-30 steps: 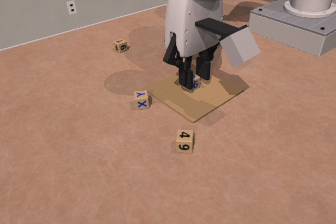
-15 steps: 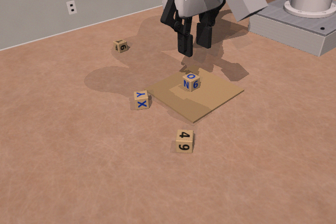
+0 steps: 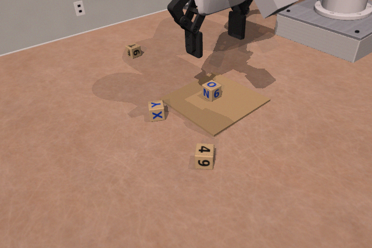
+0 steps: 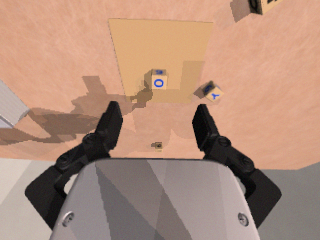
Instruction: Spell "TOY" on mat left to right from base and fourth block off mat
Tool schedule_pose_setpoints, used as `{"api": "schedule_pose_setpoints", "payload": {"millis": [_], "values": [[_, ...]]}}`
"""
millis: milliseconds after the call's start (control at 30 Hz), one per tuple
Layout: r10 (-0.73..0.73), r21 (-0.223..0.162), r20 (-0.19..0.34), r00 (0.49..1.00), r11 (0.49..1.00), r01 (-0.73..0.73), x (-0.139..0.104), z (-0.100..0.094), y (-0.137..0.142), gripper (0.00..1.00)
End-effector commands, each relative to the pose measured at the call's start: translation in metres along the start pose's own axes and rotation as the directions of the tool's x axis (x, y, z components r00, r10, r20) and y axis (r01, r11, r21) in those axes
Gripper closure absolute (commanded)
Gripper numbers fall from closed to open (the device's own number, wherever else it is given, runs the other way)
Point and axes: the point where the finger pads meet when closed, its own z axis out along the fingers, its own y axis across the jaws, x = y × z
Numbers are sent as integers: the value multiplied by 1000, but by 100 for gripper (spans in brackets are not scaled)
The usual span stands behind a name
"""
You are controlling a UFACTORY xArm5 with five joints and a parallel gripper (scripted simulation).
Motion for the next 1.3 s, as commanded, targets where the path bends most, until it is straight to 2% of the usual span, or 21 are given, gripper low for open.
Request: {"api": "schedule_pose_setpoints", "payload": {"millis": [0,600,767,933,1100,1167,1233,1267], "values": [[0,-4,0,1000,1000,0,0,-1,1,0],[29,-4,0,1000,1000,-29,-2,-1,2,0],[157,-3,1,988,988,-157,-12,-1,5,0],[337,-3,2,942,942,-337,-26,0,10,0],[498,-3,2,867,867,-498,-39,0,13,0],[498,-3,2,867,867,-498,-39,0,13,0],[599,-4,3,800,800,-599,-49,1,16,0],[610,-4,3,792,792,-610,-50,1,16,0]]}}
